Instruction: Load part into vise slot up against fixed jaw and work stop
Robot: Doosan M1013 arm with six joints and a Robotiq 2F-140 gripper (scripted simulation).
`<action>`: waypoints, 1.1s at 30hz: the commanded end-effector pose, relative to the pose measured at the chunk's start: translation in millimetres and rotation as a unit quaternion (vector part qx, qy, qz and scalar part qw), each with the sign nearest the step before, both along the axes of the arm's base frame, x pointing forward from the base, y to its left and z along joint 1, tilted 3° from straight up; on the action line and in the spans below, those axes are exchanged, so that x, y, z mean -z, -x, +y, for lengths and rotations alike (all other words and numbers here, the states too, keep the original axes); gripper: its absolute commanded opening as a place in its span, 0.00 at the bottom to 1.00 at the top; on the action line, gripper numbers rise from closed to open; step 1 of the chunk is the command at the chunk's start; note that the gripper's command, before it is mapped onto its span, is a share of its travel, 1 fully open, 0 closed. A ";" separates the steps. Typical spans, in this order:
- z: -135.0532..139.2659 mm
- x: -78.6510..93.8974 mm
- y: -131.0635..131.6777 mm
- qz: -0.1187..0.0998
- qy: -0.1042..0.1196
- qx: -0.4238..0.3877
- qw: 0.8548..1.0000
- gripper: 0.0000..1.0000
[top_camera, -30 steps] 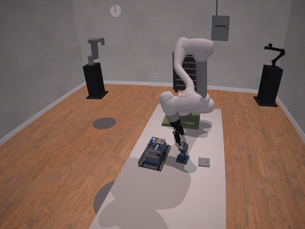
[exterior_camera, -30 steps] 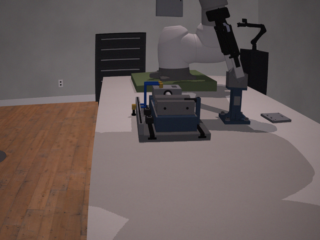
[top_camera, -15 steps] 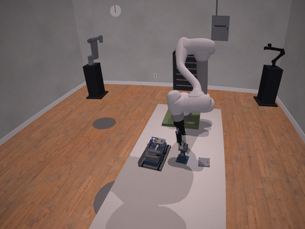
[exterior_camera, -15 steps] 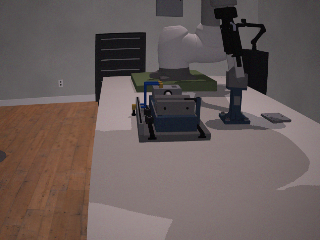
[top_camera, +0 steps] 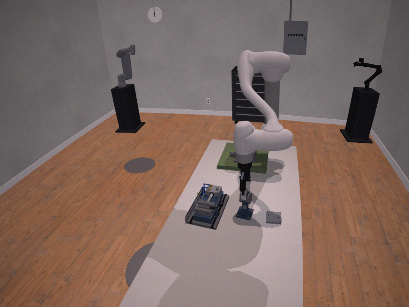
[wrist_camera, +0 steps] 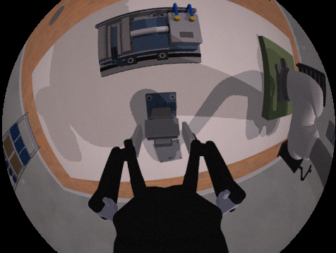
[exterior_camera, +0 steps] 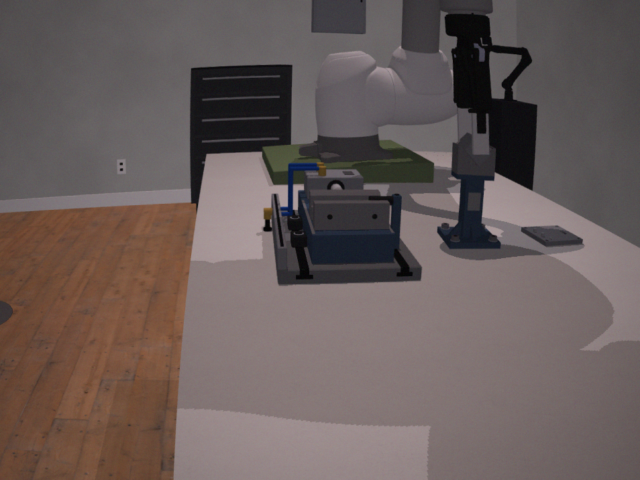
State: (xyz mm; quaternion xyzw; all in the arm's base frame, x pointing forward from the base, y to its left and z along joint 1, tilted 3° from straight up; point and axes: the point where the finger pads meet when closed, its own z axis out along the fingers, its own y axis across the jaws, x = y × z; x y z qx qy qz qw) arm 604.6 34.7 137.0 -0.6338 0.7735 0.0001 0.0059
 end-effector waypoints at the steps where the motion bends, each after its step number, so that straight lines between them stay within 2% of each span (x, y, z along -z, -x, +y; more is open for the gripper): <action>1: 0.8 0.1 0.1 0.003 0.014 0.000 1.000 0.51; 2: 0.8 0.1 0.1 0.003 0.014 0.000 1.000 0.51; 17: 5.0 0.5 -0.8 0.020 0.096 0.001 0.995 0.51; 19: 5.0 0.5 -0.8 0.020 0.096 0.001 0.995 0.51; 33: 9.0 1.6 -1.6 0.036 0.177 0.002 0.984 0.51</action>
